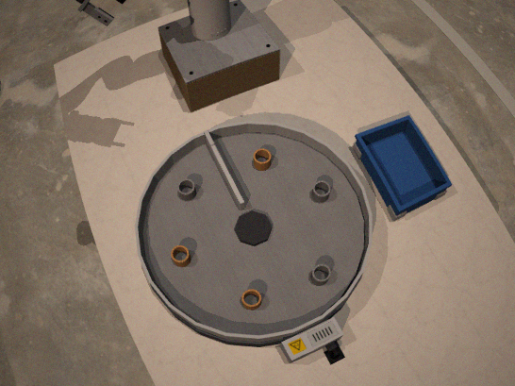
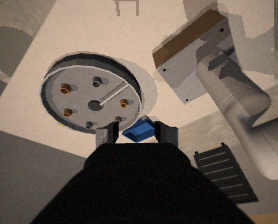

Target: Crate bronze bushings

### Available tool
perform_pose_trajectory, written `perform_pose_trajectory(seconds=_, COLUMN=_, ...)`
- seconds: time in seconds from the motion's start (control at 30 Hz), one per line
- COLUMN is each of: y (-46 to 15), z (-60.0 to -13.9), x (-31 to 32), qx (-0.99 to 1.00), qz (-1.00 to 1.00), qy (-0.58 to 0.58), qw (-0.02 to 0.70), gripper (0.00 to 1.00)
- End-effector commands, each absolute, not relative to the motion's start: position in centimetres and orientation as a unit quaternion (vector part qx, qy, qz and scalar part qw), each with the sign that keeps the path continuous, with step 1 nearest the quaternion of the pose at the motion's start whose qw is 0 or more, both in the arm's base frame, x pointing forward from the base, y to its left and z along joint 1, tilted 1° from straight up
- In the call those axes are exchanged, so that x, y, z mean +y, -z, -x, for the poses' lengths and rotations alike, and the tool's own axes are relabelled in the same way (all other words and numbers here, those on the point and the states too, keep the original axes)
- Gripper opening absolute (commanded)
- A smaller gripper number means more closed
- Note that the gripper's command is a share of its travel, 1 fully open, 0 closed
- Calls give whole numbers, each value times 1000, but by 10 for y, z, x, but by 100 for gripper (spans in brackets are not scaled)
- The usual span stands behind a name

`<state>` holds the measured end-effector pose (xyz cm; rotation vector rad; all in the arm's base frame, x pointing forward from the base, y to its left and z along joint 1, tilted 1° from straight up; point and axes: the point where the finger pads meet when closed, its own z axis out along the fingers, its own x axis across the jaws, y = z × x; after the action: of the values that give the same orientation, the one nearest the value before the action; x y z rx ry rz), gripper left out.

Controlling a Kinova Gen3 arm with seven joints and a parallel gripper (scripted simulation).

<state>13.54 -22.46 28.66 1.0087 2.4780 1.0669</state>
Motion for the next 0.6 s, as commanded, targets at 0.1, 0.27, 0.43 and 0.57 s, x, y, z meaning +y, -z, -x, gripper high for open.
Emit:
perform_pose_trajectory(seconds=0.1, y=-287, z=-136, x=-225, qx=853, qz=-347, qy=-367, qw=131, gripper=100)
perform_pose_trajectory(seconds=0.27, y=-287, z=-136, x=-225, qx=853, qz=-347, qy=-367, qw=131, gripper=100)
perform_pose_trajectory(seconds=0.43, y=-287, z=-136, x=-225, qx=853, qz=-347, qy=-367, qw=131, gripper=100)
perform_pose_trajectory(seconds=0.57, y=-287, z=-144, x=-218, qx=853, qz=-347, qy=-367, qw=131, gripper=100)
